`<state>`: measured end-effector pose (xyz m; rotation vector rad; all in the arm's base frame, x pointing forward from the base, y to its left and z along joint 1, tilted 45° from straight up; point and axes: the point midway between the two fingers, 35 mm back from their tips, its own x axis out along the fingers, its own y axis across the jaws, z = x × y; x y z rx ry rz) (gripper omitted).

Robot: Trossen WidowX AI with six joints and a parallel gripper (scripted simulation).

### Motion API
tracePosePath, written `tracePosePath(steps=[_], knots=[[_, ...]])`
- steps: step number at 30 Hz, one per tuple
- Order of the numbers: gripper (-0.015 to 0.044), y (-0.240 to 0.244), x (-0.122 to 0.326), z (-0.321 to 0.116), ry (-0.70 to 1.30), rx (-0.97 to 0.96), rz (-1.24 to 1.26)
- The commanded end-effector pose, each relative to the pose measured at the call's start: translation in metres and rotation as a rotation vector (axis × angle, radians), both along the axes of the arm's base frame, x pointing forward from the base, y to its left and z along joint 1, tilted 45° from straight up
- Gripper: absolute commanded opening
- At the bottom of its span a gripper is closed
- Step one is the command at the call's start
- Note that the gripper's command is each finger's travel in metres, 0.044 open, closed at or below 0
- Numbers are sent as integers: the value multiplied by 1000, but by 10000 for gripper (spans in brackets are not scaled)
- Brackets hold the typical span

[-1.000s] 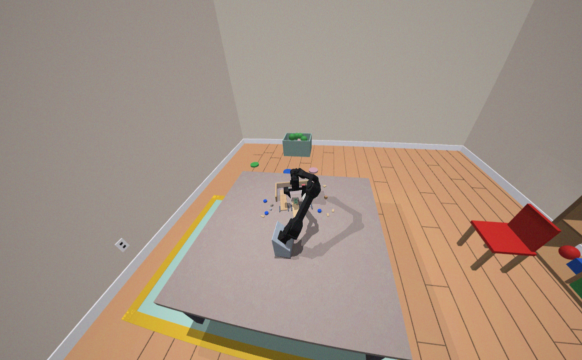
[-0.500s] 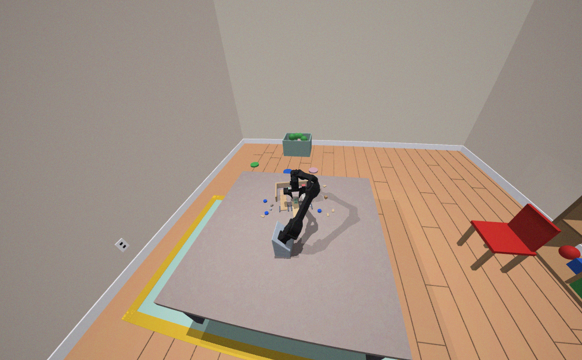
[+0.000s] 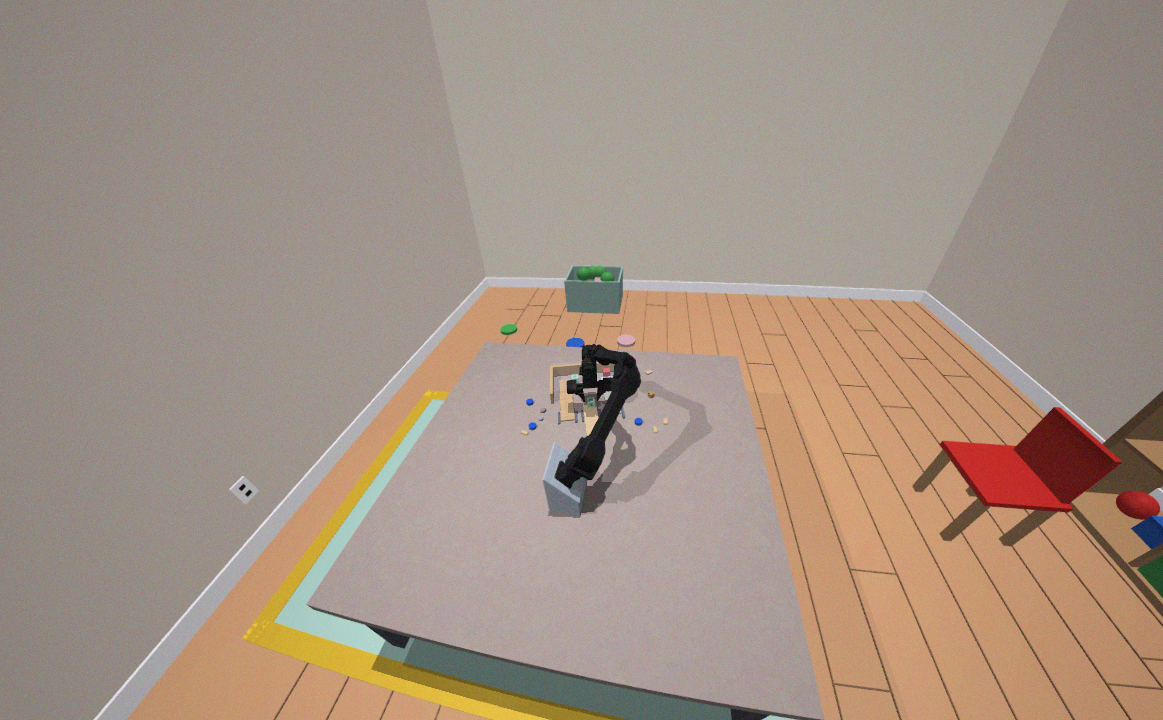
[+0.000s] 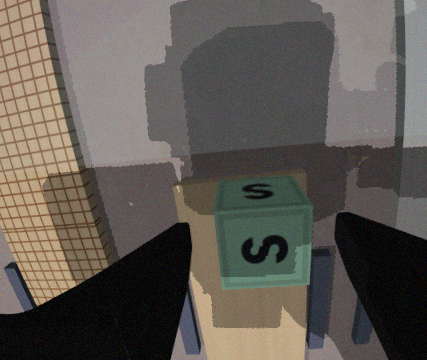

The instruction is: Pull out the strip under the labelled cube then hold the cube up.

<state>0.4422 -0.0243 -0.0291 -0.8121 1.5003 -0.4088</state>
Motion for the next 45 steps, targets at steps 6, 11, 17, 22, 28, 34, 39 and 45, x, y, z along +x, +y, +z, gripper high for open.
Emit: tracePosePath(steps=[6,11,17,22,28,34,39,45], knots=[[250,-12,-2,-11,13,-9,1],[250,-12,-2,-12,13,-9,1],[132,-10,-1,-10,5,-2,-3],[79,-10,-1,-10,5,-2,-3],[0,-3,-14,-4,8,-2,-2],[0,8,-37,6,12,-3,-1],[0,16,-57,14,16,-6,0],[0,18,-68,16,18,-6,1]])
